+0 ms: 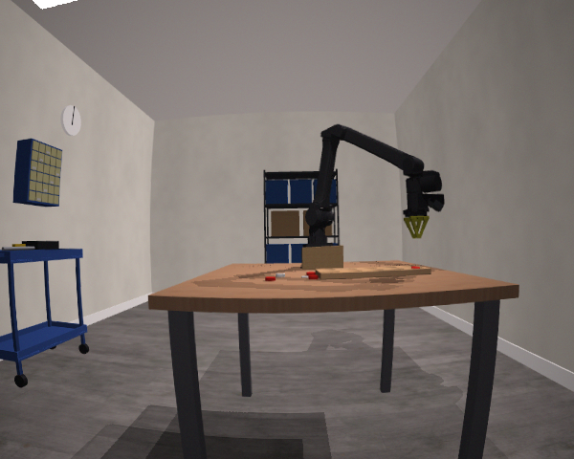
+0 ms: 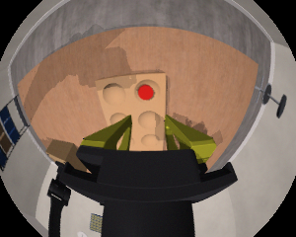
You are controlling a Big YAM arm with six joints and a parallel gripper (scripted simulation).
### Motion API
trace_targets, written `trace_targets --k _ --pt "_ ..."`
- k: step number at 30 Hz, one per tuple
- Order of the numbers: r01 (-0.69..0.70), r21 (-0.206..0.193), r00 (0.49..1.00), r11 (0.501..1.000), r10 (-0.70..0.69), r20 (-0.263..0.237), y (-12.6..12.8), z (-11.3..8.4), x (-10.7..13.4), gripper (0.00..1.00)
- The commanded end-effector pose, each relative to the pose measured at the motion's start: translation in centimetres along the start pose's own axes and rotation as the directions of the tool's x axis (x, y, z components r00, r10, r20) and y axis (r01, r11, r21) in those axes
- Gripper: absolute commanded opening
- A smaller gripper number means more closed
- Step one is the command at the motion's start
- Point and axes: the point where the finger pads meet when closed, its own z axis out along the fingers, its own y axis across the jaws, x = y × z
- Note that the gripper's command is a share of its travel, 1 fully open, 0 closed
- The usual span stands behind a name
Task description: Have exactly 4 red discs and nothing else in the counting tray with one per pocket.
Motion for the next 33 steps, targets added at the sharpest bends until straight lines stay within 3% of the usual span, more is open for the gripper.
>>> trace_targets --k 1,14,15,17,21,25,30,31,33 --pt "-0.017 -0.005 1.000 1.000 0.017 -0.004 -0.7 0.3 0.0 0.44" --pt "-0.025 -0.025 0.999 0.999 0.024 -0.022 -0.2 1.1 0.6 0.44" --pt "-0.002 0.034 1.000 0.999 0.001 0.029 -1.2 -1.6 -0.9 0.44" --pt "-0.023 0.057 0.999 0.998 0.021 0.049 -1.6 -2.5 -0.8 0.44" --pt "-0.044 0.055 0.998 0.998 0.042 0.049 -1.5 -2.2 0.1 0.44" --pt "-0.131 0.123 0.986 0.984 0.117 0.118 -3.4 -4.4 0.6 0.44" --pt "-0.167 0.148 0.978 0.975 0.145 0.147 -4.2 -5.4 0.8 0.44" --pt "-0.209 0.175 0.967 0.962 0.177 0.183 -5.0 -6.5 1.2 0.44" --pt "-0.209 0.175 0.967 0.962 0.177 0.183 -5.0 -6.5 1.2 0.44"
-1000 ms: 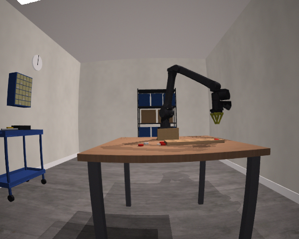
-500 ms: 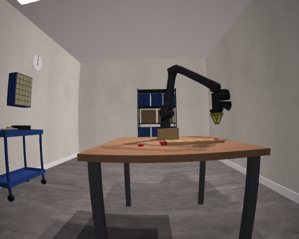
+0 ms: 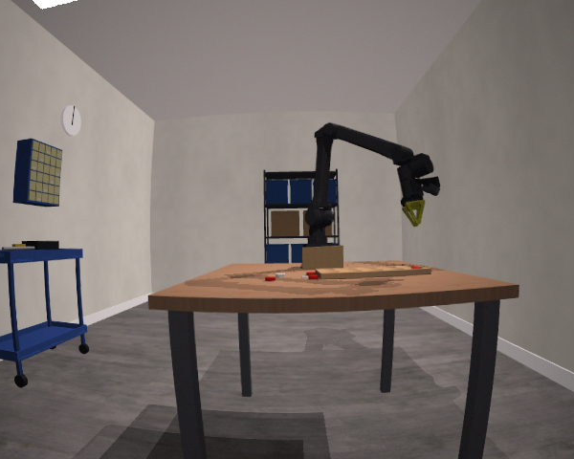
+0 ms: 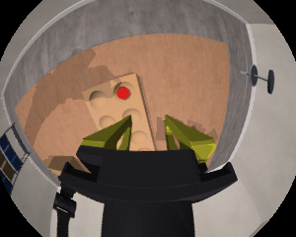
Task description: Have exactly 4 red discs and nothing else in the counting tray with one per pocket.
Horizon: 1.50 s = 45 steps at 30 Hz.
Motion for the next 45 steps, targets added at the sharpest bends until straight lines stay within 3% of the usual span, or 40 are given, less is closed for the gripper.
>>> trace_targets --k 1,5,6,8,9,13,14,18,19,23,24,28,29,33,34,35,39,40,42,43,45 --pt "-0.100 0.090 0.992 0.991 0.092 0.091 -2.6 -3.3 -0.4 0.44" --pt "-0.100 0.090 0.992 0.991 0.092 0.091 -2.6 -3.3 -0.4 0.44" --pt "-0.153 0.128 0.981 0.980 0.135 0.136 -3.9 -4.8 -0.2 0.44" --pt "-0.153 0.128 0.981 0.980 0.135 0.136 -3.9 -4.8 -0.2 0.44" --pt "-0.212 0.166 0.965 0.963 0.180 0.188 -5.2 -6.4 0.0 0.44" --pt "-0.207 0.165 0.966 0.964 0.175 0.189 -5.1 -6.4 -0.2 0.44" --pt "-0.277 0.202 0.942 0.939 0.224 0.248 -6.7 -8.3 0.4 0.44" --pt "-0.266 0.201 0.945 0.943 0.213 0.249 -6.3 -8.3 -0.1 0.44" --pt "-0.347 0.236 0.911 0.908 0.266 0.315 -8.2 -10.5 0.9 0.44" --pt "-0.346 0.235 0.911 0.908 0.266 0.315 -8.2 -10.5 0.9 0.44" --pt "-0.420 0.264 0.871 0.868 0.303 0.387 -9.7 -13.0 1.6 0.44" --pt "-0.413 0.263 0.873 0.872 0.296 0.388 -9.4 -12.9 1.2 0.44" --pt "-0.495 0.285 0.820 0.821 0.333 0.465 -11.1 -15.7 2.4 0.44" --pt "-0.491 0.284 0.822 0.824 0.329 0.465 -11.0 -15.6 2.2 0.44" --pt "-0.473 0.271 0.834 0.838 0.327 0.445 -10.4 -14.0 1.4 0.44" --pt "-0.569 0.297 0.760 0.767 0.353 0.546 -12.5 -18.6 3.4 0.44" --pt "-0.569 0.297 0.760 0.767 0.353 0.546 -12.5 -18.6 3.4 0.44" --pt "-0.571 0.303 0.755 0.763 0.344 0.558 -12.9 -19.5 3.0 0.44" --pt "-0.550 0.287 0.772 0.784 0.346 0.533 -12.4 -17.3 1.9 0.44" --pt "-0.642 0.300 0.690 0.706 0.361 0.627 -13.7 -21.8 4.6 0.44" --pt "-0.642 0.300 0.690 0.706 0.361 0.627 -13.7 -21.8 4.6 0.44"
